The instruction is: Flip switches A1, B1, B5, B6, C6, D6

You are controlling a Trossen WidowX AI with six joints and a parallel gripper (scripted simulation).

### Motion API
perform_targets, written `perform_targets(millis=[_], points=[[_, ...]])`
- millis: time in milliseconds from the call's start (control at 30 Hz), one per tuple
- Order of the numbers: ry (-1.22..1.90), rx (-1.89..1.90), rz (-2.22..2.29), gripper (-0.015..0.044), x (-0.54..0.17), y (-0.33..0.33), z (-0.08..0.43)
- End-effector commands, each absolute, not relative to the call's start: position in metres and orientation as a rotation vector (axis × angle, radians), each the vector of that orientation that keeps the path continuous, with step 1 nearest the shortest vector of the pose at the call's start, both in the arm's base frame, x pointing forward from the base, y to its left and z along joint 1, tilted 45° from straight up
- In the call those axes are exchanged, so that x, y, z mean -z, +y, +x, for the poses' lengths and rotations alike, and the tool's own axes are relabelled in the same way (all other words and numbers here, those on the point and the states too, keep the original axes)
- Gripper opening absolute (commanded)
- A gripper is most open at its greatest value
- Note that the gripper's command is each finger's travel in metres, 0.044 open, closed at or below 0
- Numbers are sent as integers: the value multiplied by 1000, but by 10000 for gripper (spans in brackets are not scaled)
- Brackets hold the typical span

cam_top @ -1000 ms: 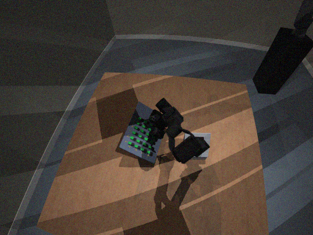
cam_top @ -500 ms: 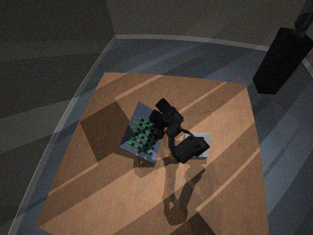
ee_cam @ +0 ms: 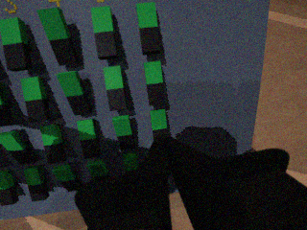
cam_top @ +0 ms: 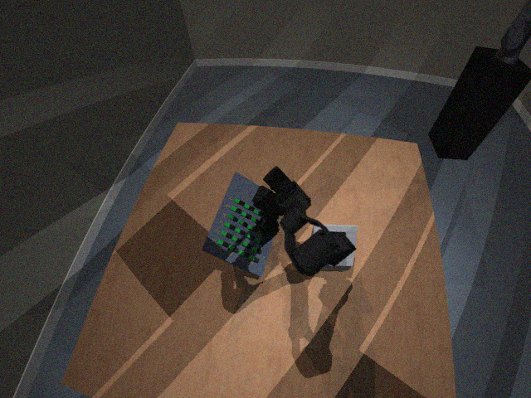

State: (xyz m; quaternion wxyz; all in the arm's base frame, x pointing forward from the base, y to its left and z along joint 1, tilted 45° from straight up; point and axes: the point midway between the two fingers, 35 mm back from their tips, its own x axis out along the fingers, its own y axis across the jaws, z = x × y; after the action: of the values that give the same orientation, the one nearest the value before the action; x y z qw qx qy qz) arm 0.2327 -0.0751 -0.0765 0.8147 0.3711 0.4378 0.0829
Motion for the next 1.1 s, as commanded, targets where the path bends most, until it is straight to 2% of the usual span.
perform_targets(millis=[0,600,867,1067], points=[[937,-175,797,0,77,-74,233],[934,-178,791,0,77,-75,234],[965,-182,794,0,37,-105,198],[965,-182,795,0,40,-100,188]])
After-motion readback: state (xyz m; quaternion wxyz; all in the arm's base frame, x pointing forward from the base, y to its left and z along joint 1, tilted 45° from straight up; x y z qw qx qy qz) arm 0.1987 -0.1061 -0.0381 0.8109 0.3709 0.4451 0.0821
